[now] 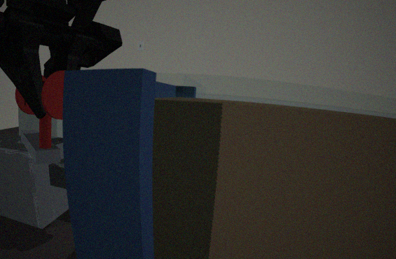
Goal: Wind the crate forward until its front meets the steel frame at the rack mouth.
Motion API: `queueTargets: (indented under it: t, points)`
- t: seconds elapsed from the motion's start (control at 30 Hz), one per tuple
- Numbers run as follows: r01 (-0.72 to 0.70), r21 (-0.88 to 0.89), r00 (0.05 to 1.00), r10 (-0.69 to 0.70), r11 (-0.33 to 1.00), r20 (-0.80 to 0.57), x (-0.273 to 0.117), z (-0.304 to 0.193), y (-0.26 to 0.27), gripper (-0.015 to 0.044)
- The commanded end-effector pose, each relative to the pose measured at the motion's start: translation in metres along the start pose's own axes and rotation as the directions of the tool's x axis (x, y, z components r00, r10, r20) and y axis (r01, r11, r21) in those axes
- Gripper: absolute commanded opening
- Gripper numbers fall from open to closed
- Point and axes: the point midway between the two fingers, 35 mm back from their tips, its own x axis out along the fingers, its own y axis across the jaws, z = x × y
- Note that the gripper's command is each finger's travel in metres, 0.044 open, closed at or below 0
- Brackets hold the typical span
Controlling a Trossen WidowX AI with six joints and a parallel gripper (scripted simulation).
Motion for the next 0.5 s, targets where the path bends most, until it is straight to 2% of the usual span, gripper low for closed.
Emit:
queueTargets:
  t: [0.0, 0.47]
  points:
    - [-0.034, -0.002, 0.999, 0.034, 0.999, -0.002, 0.002, 0.003, 0.019, 0.0]
    - [-0.035, -0.002, 0.999, 0.035, 0.999, -0.002, 0.003, 0.004, 0.035, 0.0]
